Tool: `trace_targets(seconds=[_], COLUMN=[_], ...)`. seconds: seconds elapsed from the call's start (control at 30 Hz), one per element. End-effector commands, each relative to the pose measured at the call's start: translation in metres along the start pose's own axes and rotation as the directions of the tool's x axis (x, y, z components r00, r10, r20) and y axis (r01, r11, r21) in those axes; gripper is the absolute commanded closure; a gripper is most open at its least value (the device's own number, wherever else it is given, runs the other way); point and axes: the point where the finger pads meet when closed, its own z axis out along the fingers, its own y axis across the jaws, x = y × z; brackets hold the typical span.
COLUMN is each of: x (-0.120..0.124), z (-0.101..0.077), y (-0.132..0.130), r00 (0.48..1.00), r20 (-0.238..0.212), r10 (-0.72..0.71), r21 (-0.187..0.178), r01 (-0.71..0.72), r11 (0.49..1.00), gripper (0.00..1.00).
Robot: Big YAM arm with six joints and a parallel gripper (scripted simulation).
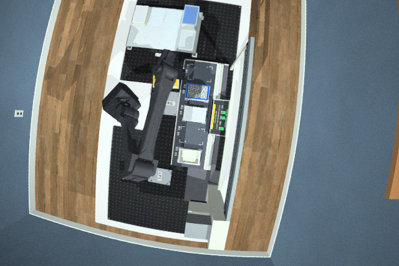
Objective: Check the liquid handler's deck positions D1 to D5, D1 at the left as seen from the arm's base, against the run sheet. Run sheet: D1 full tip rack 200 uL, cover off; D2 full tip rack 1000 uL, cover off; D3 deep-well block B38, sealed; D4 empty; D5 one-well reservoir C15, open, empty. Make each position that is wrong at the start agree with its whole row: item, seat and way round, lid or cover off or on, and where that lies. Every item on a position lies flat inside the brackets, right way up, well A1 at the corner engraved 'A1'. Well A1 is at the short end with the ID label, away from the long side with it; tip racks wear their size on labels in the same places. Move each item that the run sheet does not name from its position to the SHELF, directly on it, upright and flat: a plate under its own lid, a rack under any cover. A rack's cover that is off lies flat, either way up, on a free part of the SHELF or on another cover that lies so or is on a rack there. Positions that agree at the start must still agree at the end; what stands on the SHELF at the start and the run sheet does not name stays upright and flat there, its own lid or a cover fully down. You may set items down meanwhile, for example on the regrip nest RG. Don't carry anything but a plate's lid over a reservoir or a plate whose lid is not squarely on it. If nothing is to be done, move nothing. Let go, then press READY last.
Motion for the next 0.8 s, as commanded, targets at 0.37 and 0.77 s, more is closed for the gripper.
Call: trace_targets(seconds=[0.37, 0.77], x=[-0.019, -0.022], z=[-0.022, -0.023], y=[0.069, 0.113], r00=[0.99, 0.991], r20=[0.022, 0.021], r10=[0.137, 0.135], r21=[-0.065, -0.066], r01=[-0.135, -0.134], r11=[0.989, 0.989], gripper=[1.0, 1.0])
